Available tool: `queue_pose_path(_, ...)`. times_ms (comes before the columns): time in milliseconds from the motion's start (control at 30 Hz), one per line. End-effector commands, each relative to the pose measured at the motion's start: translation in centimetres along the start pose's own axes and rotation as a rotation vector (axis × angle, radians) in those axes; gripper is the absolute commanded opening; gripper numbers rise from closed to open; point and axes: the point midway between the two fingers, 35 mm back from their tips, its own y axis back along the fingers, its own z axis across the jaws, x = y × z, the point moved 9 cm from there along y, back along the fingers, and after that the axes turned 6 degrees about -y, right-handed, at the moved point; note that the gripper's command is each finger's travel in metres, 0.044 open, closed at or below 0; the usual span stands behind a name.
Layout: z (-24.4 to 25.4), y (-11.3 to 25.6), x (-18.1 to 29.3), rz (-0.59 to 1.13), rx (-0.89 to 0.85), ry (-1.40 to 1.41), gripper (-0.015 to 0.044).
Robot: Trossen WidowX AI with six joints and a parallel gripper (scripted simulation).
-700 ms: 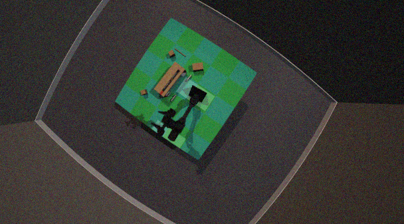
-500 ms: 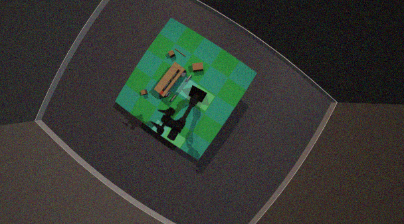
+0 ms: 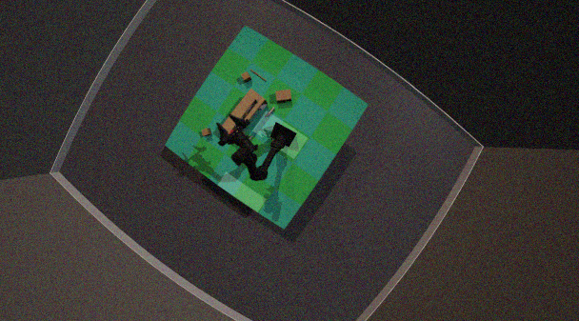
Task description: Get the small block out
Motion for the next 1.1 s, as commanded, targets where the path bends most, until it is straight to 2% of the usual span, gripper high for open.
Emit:
queue_pose_path(0,4.4,-4.0,-1.6,-0.058,-0.207,-0.109,0.04)
queue_pose_path(200,10.5,-7.8,-5.4,-0.143,-0.527,-0.205,0.04)
queue_pose_path(367,15.5,-9.4,-9.6,-0.214,-0.819,-0.26,0.04)
queue_pose_path(600,20.7,-9.4,-14.6,-0.293,-1.187,-0.246,0.04)
queue_pose_path(800,24.8,-7.9,-19.4,-0.399,-1.588,-0.121,0.04)
queue_pose_path(1067,25.2,-7.6,-19.8,-0.411,-1.632,-0.104,0.04)
